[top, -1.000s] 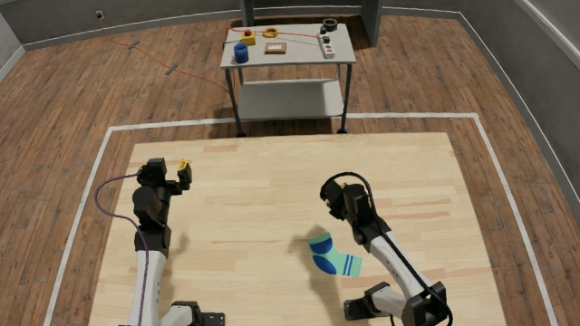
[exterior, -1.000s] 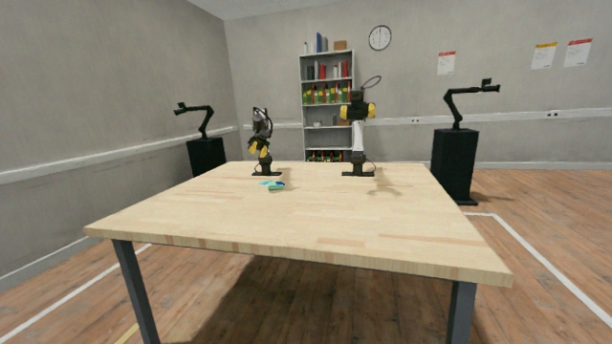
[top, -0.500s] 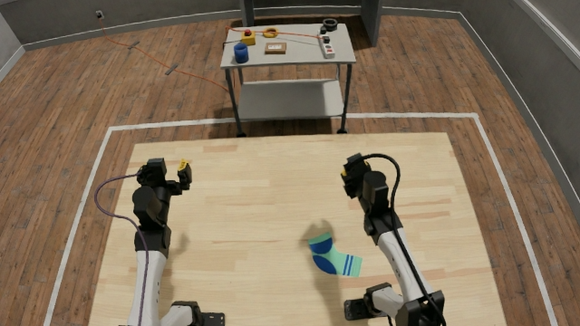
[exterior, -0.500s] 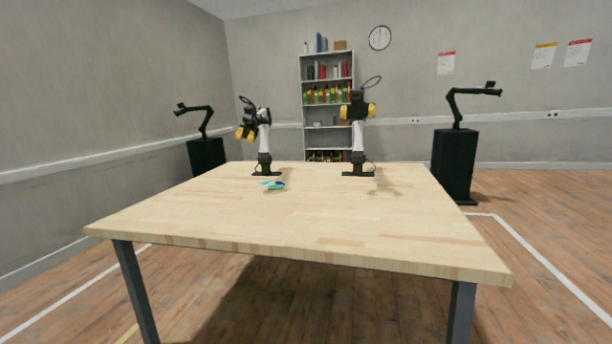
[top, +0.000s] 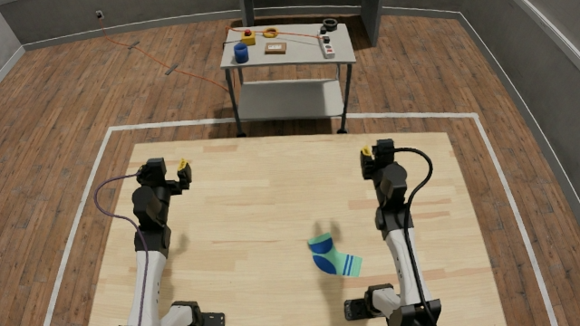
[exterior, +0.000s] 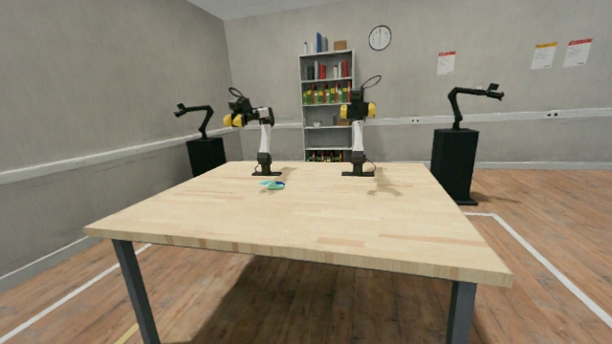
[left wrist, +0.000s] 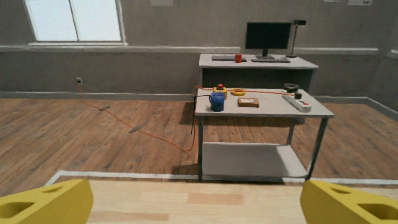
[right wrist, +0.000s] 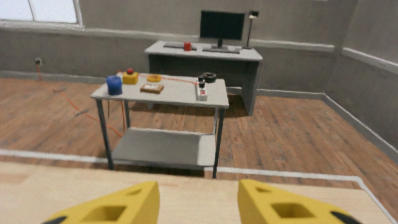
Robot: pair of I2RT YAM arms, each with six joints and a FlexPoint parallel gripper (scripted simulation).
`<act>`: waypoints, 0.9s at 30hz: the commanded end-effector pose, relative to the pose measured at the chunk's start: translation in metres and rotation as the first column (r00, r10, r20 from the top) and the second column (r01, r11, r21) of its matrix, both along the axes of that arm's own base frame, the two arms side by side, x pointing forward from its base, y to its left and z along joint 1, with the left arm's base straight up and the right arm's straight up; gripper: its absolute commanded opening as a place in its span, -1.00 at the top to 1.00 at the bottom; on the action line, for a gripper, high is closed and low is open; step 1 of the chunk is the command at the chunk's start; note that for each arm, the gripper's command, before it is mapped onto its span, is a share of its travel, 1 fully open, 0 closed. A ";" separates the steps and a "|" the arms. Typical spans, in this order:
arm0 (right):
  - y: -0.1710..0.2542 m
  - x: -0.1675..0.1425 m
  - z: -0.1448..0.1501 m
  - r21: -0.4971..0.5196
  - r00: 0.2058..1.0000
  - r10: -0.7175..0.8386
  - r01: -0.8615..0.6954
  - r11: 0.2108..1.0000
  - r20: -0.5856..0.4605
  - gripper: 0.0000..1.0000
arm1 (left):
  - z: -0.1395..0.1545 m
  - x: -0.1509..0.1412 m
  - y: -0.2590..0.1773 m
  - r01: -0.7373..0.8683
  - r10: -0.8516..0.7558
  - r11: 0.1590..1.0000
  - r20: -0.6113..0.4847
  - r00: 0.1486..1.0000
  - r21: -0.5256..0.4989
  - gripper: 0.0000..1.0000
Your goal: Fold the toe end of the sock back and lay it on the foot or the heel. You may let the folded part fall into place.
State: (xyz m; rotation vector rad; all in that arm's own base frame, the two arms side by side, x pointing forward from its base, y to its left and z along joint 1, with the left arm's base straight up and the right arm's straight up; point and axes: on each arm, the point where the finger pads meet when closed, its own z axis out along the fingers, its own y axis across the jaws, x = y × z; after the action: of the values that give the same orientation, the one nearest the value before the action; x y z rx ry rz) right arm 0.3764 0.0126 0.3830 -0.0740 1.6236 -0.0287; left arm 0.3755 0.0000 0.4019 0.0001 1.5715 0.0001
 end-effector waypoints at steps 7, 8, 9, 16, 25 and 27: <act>-0.015 -0.005 0.031 0.090 0.997 -0.031 0.024 0.996 0.071 0.21 | 0.000 -0.004 -0.002 0.013 -0.013 1.000 0.011 1.000 -0.008 -1.00; -0.016 -0.009 0.038 0.071 0.995 -0.040 0.033 0.997 0.089 0.21 | 0.000 -0.004 -0.002 0.013 -0.013 1.000 0.012 1.000 -0.008 -1.00; -0.018 -0.011 0.046 0.056 0.993 -0.051 0.045 0.997 0.109 0.21 | 0.001 -0.004 -0.002 0.013 -0.013 1.000 0.014 1.000 -0.008 -1.00; -0.013 -0.003 0.024 0.052 0.998 -0.027 0.024 0.998 0.059 0.21 | 0.004 -0.003 -0.002 0.013 -0.013 1.000 0.015 1.000 -0.008 -1.00; -0.012 0.001 0.013 0.062 0.999 -0.024 0.022 0.998 0.035 0.21 | 0.001 -0.003 -0.002 0.013 -0.013 1.000 0.008 1.000 -0.008 -1.00; -0.012 0.002 0.010 0.065 0.999 -0.023 0.022 0.998 0.027 0.21 | 0.001 -0.002 -0.002 0.013 -0.013 1.000 0.006 1.000 -0.008 -1.00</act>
State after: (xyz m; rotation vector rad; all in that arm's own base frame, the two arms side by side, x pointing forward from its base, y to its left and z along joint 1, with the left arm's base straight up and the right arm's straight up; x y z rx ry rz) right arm 0.3750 -0.0004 0.4032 0.0002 1.5684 -0.0026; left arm 0.3753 0.0000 0.4023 0.0000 1.5702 0.0001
